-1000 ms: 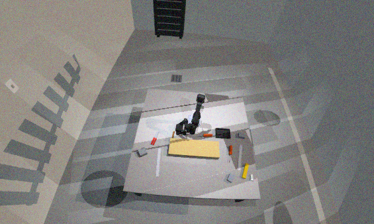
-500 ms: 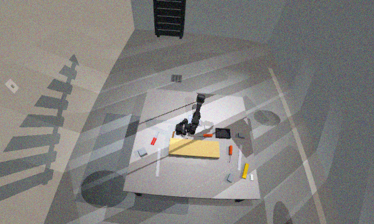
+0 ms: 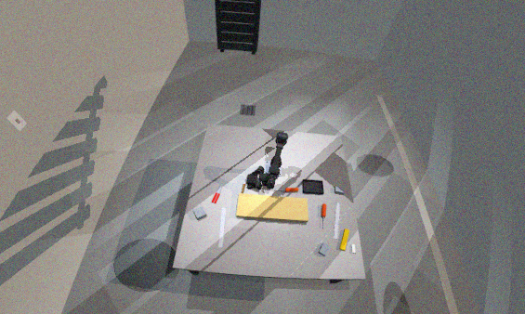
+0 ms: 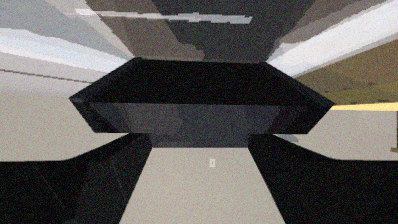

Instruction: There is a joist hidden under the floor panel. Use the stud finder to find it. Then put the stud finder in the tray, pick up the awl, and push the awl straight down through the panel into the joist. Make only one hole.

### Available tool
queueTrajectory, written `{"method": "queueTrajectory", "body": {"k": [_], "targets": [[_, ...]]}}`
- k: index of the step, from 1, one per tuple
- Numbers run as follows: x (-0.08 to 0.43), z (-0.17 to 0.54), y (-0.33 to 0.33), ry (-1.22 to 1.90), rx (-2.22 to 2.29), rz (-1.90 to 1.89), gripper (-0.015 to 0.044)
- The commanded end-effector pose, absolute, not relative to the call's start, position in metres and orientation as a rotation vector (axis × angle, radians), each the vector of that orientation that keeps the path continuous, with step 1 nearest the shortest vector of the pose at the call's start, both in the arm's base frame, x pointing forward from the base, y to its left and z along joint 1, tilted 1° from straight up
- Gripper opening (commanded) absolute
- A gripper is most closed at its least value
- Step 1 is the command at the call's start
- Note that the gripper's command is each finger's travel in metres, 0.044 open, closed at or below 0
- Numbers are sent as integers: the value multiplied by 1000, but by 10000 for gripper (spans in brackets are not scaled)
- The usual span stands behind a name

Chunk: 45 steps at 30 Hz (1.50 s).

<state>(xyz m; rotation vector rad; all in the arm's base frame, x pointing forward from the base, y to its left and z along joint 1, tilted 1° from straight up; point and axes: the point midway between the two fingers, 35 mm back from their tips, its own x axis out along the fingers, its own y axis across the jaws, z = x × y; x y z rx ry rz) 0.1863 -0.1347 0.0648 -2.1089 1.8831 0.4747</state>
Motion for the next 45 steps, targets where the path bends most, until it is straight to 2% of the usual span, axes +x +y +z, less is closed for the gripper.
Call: {"method": "queueTrajectory", "body": {"k": [1, 45], "targets": [[187, 62, -132, 1867, -2111, 504, 380], [187, 62, -132, 1867, -2111, 504, 380]]}}
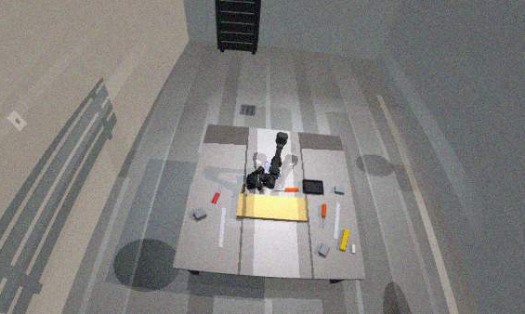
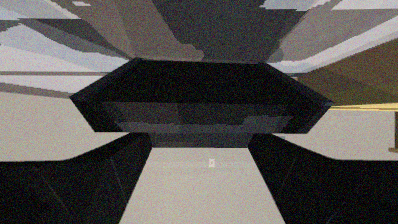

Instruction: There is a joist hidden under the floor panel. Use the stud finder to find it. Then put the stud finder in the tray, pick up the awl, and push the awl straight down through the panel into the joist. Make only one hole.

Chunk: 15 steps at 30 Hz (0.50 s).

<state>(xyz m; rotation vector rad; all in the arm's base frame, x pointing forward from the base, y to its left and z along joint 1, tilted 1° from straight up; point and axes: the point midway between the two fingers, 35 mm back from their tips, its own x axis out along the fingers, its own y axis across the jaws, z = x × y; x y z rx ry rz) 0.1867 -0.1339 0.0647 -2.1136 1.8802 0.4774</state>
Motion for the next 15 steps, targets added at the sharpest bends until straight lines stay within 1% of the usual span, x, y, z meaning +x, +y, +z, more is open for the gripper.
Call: {"method": "queueTrajectory", "body": {"k": [1, 15], "targets": [[187, 62, -132, 1867, -2111, 504, 380], [187, 61, -130, 1867, -2110, 504, 380]]}}
